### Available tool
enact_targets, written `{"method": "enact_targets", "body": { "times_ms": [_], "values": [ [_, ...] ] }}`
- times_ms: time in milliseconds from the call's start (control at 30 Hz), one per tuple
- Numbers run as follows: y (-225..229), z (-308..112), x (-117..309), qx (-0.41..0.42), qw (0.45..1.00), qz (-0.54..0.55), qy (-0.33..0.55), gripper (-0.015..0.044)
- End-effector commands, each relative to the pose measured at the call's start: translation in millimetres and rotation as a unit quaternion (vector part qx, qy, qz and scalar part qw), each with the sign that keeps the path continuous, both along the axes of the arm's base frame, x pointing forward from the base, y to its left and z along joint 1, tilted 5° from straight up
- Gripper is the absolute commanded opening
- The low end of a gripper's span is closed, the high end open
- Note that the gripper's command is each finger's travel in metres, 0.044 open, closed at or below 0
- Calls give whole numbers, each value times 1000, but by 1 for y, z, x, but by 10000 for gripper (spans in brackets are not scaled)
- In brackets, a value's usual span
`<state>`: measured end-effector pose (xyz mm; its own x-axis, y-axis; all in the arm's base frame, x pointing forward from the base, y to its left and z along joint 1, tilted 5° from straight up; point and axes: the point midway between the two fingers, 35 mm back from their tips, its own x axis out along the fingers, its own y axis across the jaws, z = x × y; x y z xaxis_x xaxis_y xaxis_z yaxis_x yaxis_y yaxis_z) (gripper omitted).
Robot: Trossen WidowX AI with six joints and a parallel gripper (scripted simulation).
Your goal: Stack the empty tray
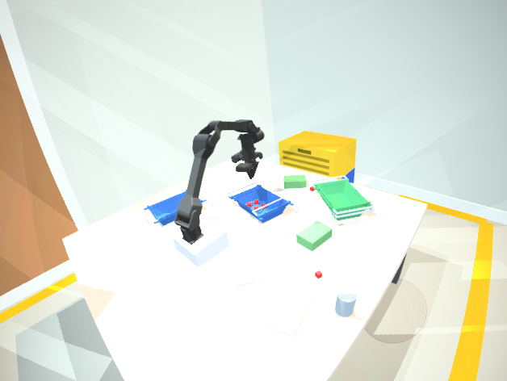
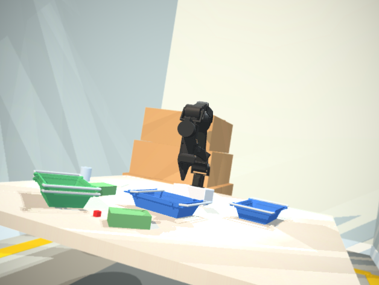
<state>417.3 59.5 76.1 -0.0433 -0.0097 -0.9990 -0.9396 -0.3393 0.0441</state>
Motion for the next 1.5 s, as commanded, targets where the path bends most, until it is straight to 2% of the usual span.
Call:
{"method": "enact_targets", "body": {
  "times_ms": [0,133,667,1133,1267,1467],
  "values": [
    [64,-29,-1,24,922,386,2,80],
    [80,-36,-3,28,880,474,3,80],
    [80,-38,-3,28,880,474,3,80],
    [80,-95,-6,28,880,474,3,80],
    [79,-95,-7,28,880,474,3,80],
    [67,-71,-8,28,880,474,3,80]
  ]
}}
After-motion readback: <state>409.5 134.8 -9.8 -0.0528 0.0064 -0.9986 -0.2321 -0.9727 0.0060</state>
